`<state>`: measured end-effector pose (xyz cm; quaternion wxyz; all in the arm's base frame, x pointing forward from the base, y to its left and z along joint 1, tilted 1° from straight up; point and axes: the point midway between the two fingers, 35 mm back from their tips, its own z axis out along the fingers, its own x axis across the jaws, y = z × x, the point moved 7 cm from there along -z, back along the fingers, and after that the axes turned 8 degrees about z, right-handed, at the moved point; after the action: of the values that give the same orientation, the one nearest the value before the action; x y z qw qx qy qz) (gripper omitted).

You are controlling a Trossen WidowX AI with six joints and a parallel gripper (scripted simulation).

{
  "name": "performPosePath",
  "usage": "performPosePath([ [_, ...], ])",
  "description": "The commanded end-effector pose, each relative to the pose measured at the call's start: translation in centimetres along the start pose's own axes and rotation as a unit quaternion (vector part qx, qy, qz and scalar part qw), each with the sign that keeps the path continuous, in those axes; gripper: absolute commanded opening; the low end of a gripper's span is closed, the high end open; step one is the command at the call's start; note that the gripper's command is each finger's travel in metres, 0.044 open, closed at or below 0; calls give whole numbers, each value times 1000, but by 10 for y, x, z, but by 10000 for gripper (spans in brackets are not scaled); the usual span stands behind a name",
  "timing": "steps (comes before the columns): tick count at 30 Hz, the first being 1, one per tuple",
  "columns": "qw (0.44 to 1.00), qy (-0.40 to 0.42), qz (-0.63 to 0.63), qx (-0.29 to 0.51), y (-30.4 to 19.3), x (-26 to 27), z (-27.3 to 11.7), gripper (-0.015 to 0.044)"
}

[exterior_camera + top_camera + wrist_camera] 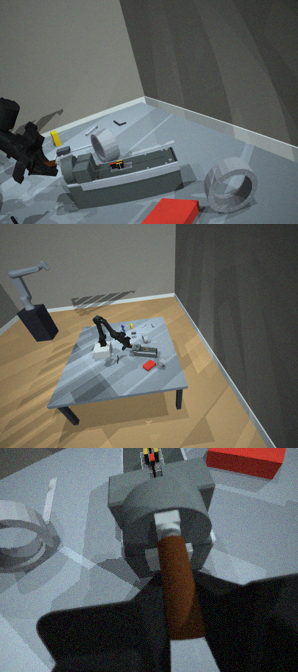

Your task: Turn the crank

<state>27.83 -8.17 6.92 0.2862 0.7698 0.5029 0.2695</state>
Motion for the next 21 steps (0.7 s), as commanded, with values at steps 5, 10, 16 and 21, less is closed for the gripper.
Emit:
performPosePath([
  [5,1000,-14,5,-3,0,-8,0,0],
  [10,1000,-14,5,-3,0,-9,1,0],
  [16,1000,-14,5,-3,0,-10,1,0],
  [21,1000,-14,5,-3,-1,-11,2,0],
])
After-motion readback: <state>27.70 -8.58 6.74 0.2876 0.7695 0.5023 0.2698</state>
